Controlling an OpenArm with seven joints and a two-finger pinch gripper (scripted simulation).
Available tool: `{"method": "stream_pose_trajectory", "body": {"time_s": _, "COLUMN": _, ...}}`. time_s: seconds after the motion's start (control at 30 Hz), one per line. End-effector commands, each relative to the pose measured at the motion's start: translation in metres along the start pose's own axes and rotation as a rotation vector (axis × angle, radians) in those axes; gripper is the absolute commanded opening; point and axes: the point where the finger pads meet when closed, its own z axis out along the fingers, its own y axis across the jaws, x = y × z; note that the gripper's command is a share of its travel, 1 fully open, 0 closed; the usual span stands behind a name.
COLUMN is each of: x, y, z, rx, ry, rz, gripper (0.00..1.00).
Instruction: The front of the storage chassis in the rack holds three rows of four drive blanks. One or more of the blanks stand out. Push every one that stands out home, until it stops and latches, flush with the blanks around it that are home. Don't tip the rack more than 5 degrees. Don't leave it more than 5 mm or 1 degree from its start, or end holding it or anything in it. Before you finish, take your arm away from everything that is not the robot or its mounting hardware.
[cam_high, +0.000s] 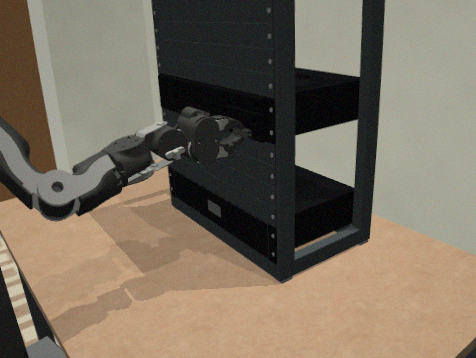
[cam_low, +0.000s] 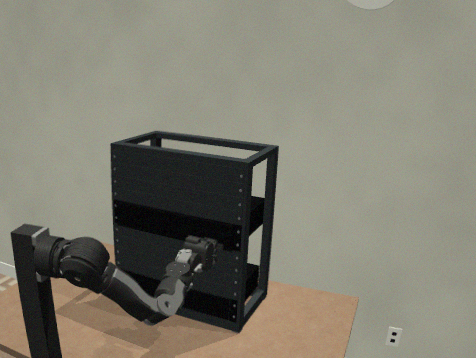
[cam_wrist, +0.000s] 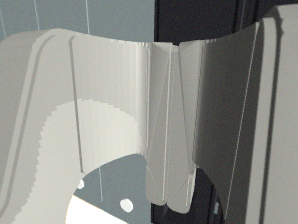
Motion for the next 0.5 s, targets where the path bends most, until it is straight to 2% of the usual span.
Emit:
{"method": "stream_pose_trajectory", "body": {"time_s": 0.0, "x": 0.009, "y": 0.025, "z": 0.001, "rx": -0.08, "ry": 0.03, "rz": 0.004, "gripper": 0.0}}
{"method": "stream_pose_trajectory", "body": {"time_s": 0.17, "x": 0.008, "y": 0.024, "z": -0.011, "rx": -0.08, "ry": 0.03, "rz": 0.003, "gripper": 0.0}}
{"method": "stream_pose_trajectory", "body": {"time_s": 0.43, "x": 0.007, "y": 0.022, "z": -0.05, "rx": -0.08, "ry": 0.029, "rz": 0.003, "gripper": 0.0}}
{"method": "stream_pose_trajectory", "body": {"time_s": 0.47, "x": 0.007, "y": 0.022, "z": -0.05, "rx": -0.08, "ry": 0.029, "rz": 0.003, "gripper": 0.0}}
